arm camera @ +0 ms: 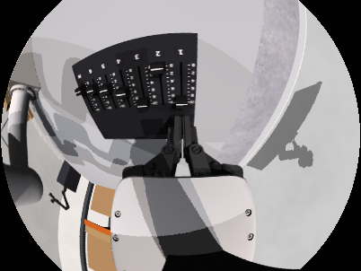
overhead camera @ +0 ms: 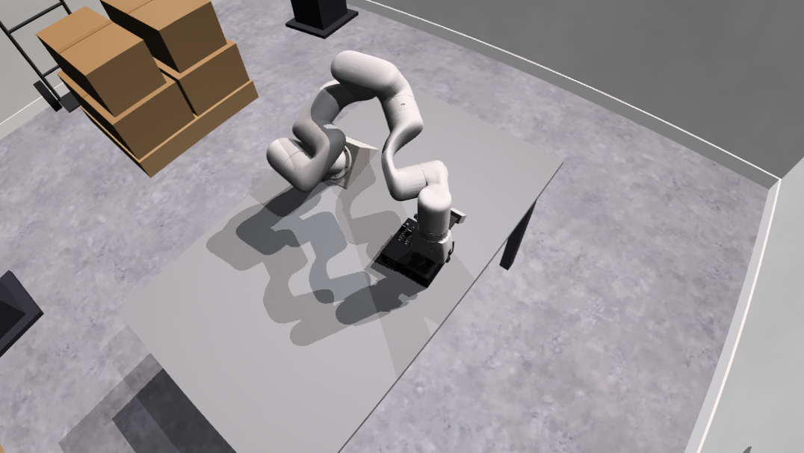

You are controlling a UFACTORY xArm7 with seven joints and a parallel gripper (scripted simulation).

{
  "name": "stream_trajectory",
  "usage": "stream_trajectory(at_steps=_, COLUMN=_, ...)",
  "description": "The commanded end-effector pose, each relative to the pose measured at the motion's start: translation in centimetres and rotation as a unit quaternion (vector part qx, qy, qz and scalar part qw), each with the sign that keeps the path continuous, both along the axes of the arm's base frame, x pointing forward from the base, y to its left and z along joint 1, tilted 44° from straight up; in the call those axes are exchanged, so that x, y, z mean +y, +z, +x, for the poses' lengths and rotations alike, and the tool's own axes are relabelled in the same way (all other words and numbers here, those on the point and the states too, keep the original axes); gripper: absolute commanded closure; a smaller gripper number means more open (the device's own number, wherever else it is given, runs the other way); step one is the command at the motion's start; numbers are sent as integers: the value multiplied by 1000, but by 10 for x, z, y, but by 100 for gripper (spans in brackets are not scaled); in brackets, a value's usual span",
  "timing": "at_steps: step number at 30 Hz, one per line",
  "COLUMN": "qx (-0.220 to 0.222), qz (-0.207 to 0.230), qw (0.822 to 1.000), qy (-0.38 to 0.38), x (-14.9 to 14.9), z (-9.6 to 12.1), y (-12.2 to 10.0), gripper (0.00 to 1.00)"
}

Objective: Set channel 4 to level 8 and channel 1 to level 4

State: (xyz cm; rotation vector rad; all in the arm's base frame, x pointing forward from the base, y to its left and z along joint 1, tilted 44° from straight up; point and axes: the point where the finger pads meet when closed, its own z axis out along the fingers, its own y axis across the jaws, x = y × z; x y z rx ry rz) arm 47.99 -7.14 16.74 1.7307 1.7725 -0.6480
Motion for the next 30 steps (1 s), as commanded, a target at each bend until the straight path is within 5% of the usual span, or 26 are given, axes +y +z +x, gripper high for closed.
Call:
stream_trajectory(at_steps=1, qx=-2, qz=0, qw=1000, qy=2, x=1, z=1, y=2, gripper=100)
stream_trajectory(at_steps=30, qx=-2, qz=0, qw=1000, qy=2, x=1, z=1, y=2, gripper=100)
